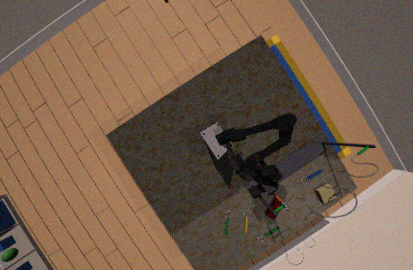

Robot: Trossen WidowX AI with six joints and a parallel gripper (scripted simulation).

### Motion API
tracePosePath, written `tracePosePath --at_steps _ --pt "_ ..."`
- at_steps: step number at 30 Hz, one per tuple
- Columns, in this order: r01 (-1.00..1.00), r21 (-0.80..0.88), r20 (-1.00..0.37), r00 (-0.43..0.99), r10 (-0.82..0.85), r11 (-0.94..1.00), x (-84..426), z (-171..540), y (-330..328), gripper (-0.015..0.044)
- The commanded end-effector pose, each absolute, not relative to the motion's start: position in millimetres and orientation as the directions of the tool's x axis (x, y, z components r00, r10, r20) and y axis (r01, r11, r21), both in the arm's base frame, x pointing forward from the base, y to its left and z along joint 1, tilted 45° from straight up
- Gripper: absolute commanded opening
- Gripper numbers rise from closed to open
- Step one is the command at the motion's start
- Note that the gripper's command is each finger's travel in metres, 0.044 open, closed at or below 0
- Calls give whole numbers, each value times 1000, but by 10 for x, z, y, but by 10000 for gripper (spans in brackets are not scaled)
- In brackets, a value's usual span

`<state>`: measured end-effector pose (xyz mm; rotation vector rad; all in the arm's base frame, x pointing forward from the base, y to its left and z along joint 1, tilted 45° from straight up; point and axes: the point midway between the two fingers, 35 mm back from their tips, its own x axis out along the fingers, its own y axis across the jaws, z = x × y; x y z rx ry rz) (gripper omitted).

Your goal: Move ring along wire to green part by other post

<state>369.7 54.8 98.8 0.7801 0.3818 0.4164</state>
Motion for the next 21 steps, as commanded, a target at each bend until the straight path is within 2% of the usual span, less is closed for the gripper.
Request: tracePosePath --at_steps 1,21 --pt "-215 739 -181 850 495 639 3696 932 522 -150" --pt "-215 739 -181 850 495 638 3680 821 628 -150"
